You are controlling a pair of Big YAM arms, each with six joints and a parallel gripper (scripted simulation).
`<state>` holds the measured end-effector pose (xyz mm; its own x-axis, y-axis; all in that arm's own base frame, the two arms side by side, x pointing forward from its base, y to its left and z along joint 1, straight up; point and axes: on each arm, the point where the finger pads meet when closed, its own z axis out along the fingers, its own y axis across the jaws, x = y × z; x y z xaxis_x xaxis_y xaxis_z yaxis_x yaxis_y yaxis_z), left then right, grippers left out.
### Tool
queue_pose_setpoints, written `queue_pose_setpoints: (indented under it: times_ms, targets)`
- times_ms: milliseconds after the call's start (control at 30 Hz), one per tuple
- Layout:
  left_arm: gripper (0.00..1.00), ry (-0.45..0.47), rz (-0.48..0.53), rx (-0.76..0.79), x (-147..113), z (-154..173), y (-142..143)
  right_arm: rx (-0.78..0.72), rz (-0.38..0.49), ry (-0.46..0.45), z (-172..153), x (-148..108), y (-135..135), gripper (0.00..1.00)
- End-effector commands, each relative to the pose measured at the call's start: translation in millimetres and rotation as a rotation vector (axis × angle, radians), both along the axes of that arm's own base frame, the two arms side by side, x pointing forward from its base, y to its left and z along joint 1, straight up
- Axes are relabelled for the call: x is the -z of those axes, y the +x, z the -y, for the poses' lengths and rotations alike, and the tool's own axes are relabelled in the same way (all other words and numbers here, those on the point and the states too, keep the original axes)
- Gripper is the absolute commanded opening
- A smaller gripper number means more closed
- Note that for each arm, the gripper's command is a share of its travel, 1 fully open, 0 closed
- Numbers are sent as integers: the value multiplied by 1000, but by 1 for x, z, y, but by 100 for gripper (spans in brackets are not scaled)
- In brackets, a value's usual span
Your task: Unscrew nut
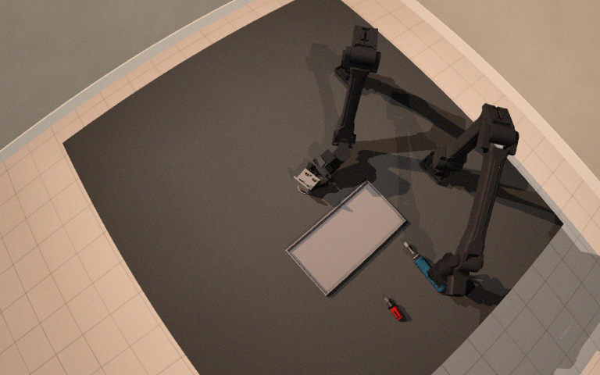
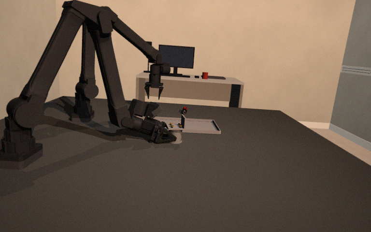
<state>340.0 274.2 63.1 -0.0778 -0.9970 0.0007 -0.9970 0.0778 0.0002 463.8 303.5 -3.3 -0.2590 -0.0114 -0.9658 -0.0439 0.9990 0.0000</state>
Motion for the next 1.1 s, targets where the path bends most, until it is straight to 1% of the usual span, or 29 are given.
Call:
queue_pose_setpoints:
  times_ms: [0,1033,1067]
  targets:
    - [65,41,55,4,-17,-19,19,-1,18,17,-4,-8,6,61]
    - [65,41,55,4,-17,-19,19,-1,18,17,-4,-8,6,60]
    - [65,41,55,4,-17,-19,19,-1,18,17,-4,-8,6,59]
